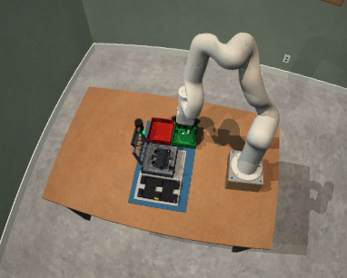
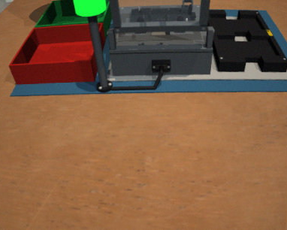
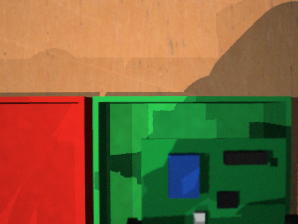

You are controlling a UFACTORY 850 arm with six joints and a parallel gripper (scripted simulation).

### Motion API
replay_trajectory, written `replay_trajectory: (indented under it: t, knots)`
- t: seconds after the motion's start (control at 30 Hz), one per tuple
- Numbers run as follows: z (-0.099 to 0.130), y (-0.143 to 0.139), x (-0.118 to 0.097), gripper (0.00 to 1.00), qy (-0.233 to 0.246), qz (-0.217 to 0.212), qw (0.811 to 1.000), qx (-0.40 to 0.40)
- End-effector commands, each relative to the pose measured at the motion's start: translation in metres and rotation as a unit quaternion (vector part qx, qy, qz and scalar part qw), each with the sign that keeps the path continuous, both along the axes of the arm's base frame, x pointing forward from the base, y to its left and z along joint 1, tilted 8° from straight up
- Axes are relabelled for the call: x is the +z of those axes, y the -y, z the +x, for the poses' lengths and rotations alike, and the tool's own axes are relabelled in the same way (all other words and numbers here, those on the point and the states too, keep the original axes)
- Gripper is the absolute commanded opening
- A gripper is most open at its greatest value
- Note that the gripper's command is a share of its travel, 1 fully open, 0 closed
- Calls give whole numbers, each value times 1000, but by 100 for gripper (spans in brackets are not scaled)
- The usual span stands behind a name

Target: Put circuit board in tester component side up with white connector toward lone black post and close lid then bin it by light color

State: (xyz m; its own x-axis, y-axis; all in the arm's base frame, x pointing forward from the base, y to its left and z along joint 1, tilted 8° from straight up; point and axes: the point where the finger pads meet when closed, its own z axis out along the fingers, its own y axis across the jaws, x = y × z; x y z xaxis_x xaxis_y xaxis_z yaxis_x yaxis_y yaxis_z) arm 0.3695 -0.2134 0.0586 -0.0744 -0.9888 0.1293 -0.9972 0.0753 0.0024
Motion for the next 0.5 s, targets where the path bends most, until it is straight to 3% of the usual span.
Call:
replay_trajectory:
  t: [0.0, 0.47]
  knots:
    - [1, 0, 0, 79, 1, -1, 1000, 0]
    - [0, 2, -8, 79, 1, -1, 1000, 0]
